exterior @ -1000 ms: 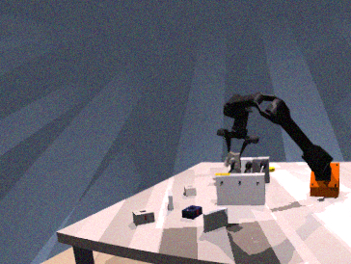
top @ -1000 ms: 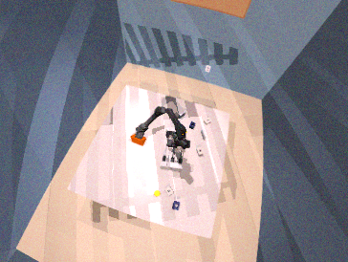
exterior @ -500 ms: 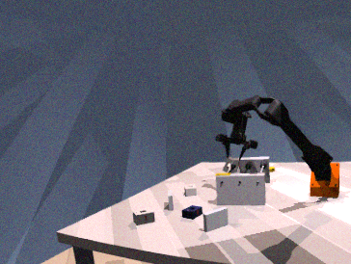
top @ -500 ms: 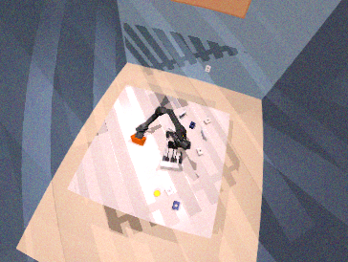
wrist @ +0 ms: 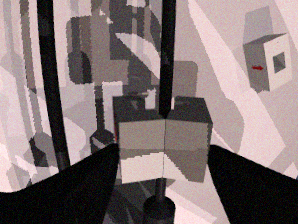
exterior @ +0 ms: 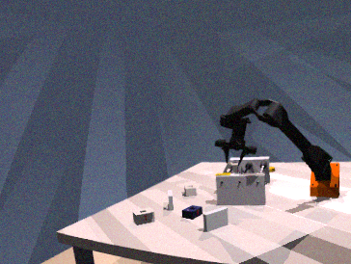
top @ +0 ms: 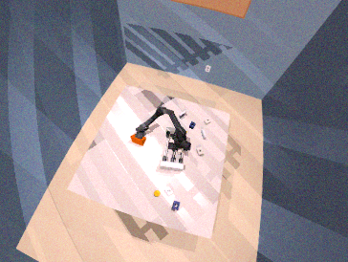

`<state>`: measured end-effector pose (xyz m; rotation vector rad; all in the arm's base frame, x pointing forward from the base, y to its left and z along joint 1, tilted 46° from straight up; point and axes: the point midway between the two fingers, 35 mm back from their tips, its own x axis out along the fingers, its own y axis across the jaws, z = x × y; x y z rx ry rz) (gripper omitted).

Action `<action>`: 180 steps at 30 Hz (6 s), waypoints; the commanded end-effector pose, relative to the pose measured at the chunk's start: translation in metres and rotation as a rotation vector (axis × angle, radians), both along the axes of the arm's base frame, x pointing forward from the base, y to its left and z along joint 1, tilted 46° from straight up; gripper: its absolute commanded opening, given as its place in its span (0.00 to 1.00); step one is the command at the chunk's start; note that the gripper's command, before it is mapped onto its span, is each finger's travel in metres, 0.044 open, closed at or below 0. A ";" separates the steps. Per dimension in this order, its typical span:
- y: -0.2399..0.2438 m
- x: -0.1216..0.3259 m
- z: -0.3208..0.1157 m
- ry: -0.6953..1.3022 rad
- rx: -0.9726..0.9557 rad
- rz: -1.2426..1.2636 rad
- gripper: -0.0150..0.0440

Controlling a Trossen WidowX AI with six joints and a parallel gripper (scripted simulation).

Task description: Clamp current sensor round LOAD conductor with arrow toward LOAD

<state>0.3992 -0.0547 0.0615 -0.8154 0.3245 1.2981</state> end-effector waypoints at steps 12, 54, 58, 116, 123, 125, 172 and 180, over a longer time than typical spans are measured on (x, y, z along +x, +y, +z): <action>-0.001 0.000 0.001 0.000 0.000 -0.001 0.25; -0.001 0.007 0.001 0.049 -0.017 0.044 0.25; 0.000 0.010 0.001 0.076 -0.025 0.070 0.25; 0.045 0.018 -0.034 0.150 -0.043 0.150 1.00; 0.052 0.018 -0.041 0.150 -0.042 0.150 1.00; 0.050 0.018 -0.038 0.149 -0.049 0.156 0.98; 0.050 0.018 -0.038 0.149 -0.049 0.156 0.25; 0.050 0.018 -0.038 0.149 -0.049 0.156 0.25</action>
